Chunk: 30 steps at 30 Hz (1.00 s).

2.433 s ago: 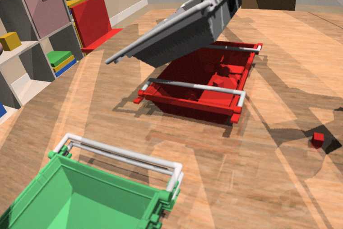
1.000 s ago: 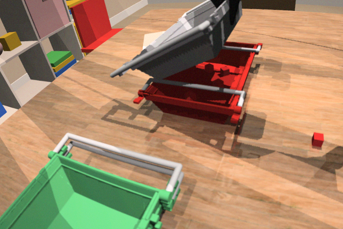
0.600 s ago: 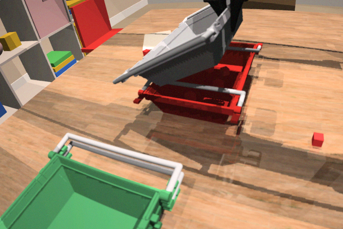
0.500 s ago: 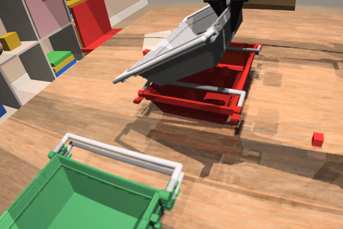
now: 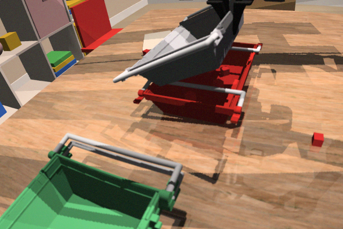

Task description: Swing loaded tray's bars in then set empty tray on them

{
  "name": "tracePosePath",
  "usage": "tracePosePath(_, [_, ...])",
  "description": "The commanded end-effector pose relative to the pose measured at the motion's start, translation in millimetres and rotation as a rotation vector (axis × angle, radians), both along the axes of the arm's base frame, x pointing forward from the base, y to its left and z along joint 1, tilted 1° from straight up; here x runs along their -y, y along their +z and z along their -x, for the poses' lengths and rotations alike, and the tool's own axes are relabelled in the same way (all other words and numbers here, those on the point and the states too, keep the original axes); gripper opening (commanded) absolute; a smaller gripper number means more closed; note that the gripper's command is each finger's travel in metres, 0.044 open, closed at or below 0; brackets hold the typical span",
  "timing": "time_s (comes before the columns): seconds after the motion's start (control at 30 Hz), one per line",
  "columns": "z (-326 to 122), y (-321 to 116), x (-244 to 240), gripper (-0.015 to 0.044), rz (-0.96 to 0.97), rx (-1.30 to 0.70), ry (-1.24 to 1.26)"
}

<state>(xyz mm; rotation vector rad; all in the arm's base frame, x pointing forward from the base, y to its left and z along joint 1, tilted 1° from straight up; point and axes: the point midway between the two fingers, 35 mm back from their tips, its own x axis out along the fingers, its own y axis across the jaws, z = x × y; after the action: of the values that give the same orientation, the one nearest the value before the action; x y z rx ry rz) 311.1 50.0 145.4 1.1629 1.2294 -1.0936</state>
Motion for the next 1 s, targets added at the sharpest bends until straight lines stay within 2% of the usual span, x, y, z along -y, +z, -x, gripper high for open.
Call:
tracePosePath(0.0, [5, -4, 0, 0.0000, 0.001, -0.002, -0.005])
tracePosePath(0.97, [14, -23, 1, 0.0000, 0.001, -0.002, -0.005])
